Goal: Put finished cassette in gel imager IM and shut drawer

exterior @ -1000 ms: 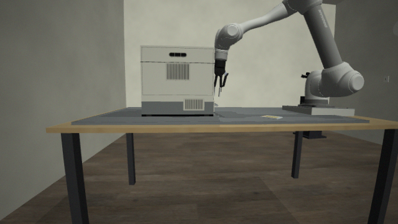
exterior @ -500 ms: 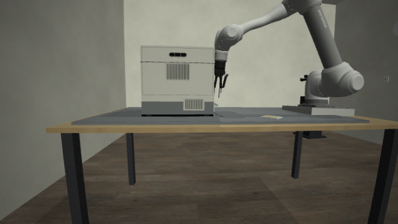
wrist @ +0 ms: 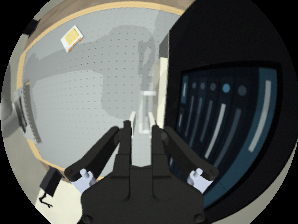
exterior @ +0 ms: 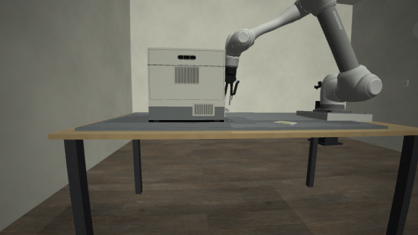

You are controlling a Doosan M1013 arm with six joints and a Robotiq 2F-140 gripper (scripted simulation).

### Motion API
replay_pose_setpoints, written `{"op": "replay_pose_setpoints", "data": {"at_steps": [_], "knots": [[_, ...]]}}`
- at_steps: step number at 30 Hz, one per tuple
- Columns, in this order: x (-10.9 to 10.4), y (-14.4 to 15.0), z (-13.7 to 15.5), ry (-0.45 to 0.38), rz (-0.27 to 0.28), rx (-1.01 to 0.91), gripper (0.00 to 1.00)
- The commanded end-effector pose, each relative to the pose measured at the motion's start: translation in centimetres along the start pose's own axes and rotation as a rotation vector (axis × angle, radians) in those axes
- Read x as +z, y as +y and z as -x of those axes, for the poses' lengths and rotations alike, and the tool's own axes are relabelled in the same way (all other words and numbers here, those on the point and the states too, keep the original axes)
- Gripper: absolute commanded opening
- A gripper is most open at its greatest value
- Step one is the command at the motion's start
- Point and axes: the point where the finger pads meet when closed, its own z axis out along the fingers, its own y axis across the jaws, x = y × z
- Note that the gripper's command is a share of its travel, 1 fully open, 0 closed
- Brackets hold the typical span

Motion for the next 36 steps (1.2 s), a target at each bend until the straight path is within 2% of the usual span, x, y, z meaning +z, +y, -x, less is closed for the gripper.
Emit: {"op": "replay_pose_setpoints", "data": {"at_steps": [1,36], "knots": [[0.1,0.0,0.0,0.0,0.0,0.0,0.27],[4.2,0.0,0.0,0.0,0.0,0.0,0.27]]}}
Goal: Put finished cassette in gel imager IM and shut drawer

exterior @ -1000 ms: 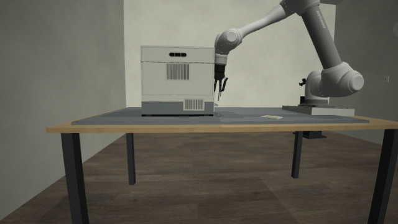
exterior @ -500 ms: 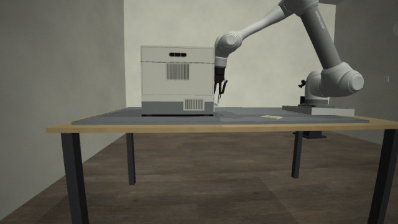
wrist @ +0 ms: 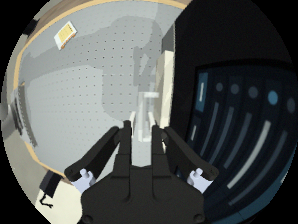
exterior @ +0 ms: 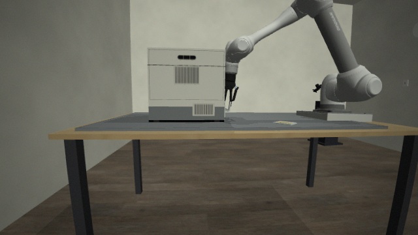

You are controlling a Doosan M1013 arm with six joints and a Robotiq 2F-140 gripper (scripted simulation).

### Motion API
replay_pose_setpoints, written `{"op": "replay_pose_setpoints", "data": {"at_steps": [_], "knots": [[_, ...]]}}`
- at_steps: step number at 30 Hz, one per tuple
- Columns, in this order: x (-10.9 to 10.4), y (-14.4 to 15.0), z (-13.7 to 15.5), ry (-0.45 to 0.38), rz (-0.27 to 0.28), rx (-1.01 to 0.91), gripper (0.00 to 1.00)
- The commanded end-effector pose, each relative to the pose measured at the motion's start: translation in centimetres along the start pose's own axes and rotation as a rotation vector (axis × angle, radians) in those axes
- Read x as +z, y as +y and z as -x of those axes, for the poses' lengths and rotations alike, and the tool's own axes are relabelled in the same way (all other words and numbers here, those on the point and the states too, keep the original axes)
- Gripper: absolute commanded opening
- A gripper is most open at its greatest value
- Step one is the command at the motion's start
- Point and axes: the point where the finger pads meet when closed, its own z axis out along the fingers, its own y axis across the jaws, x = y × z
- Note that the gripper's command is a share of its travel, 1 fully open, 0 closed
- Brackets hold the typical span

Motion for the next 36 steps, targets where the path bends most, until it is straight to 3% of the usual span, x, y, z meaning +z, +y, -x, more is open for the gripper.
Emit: {"op": "replay_pose_setpoints", "data": {"at_steps": [1,9,10,36], "knots": [[0.25,0.0,0.0,0.0,0.0,0.0,0.27],[0.32,0.0,0.0,0.0,0.0,0.0,0.27],[0.32,0.0,0.0,0.0,0.0,0.0,0.1],[0.32,0.0,0.0,0.0,0.0,0.0,0.1]]}}
